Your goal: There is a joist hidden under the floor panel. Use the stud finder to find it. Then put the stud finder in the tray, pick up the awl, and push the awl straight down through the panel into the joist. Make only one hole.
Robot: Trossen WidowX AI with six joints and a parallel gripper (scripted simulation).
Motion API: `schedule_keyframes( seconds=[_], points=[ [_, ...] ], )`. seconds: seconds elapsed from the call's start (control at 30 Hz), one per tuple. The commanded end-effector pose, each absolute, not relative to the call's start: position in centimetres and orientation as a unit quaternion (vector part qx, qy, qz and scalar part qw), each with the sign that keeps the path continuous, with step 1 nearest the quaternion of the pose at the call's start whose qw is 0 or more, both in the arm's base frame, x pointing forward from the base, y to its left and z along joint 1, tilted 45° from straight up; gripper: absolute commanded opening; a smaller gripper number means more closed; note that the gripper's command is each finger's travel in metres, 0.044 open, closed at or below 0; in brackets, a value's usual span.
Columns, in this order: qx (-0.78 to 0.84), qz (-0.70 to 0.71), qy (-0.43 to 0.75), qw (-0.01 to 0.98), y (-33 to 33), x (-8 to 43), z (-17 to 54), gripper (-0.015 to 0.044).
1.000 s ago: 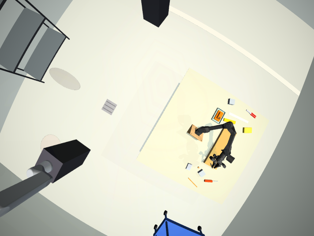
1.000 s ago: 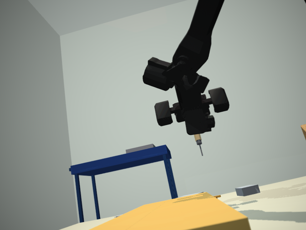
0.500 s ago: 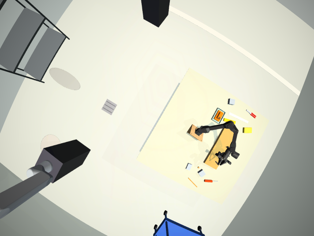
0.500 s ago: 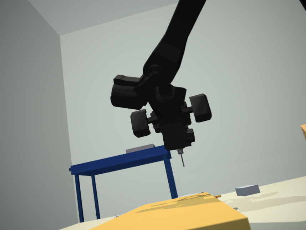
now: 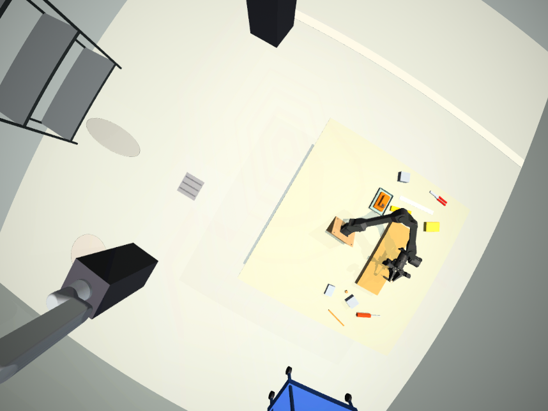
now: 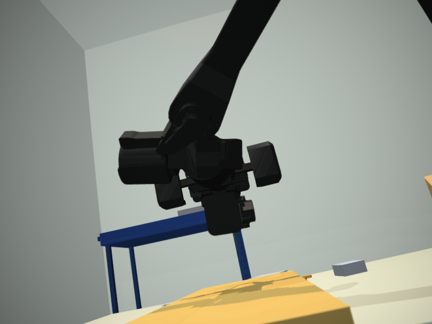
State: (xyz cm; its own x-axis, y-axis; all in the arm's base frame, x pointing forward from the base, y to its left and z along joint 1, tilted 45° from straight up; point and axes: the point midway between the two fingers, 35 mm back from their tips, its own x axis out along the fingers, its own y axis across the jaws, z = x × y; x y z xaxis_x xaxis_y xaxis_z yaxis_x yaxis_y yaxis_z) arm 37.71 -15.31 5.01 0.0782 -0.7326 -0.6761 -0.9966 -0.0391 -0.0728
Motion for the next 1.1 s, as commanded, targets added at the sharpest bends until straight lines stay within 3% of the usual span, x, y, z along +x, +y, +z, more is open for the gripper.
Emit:
schedule_keyframes(
  seconds=[0.0, 1.07],
  points=[
    [-0.677, 0.23, 0.642, 0.276, -15.7, 37.7, 5.3, 0.0],
    [-0.677, 0.231, 0.642, 0.276, -13.0, 37.9, 2.6, 0.0]
  ],
)
